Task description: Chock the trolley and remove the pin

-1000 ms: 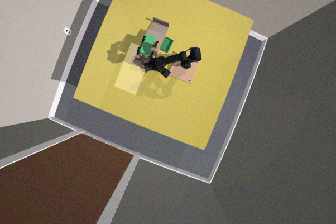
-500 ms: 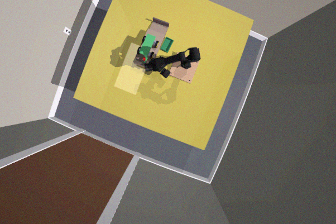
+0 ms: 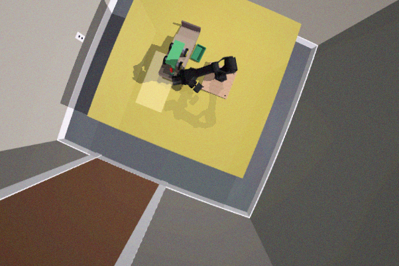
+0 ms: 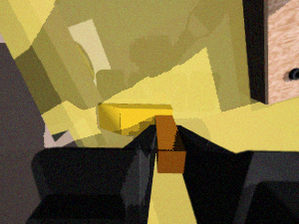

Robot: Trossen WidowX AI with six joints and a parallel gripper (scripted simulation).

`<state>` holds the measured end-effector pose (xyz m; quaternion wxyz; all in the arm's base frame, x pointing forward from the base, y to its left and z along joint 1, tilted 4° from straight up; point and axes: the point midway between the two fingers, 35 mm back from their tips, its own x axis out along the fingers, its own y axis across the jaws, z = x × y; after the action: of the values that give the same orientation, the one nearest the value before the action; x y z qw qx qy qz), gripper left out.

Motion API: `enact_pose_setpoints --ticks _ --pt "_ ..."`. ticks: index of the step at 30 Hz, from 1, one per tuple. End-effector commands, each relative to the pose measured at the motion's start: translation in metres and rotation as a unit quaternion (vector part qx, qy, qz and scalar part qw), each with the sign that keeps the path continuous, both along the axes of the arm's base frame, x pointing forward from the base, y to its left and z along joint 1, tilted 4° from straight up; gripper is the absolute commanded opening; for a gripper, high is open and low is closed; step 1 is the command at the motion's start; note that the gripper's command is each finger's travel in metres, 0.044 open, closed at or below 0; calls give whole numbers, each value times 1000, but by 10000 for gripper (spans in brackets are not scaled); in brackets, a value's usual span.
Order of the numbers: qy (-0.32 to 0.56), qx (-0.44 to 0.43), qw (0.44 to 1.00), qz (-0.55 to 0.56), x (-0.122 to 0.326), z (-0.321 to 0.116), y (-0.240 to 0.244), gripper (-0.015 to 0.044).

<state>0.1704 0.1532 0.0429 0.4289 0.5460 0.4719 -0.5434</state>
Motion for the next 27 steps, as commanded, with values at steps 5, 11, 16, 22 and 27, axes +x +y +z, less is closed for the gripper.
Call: enact_pose_setpoints --ticks 5,11,16,22,27 --pt "-1 0 1000 0 1 4 0 0" --pt "2 1 1000 -2 -1 26 -4 0" --pt "2 1 1000 -2 -1 41 -6 0" --pt "2 1 1000 -2 -1 58 -7 0" --pt "2 1 1000 -2 -1 72 -9 0"
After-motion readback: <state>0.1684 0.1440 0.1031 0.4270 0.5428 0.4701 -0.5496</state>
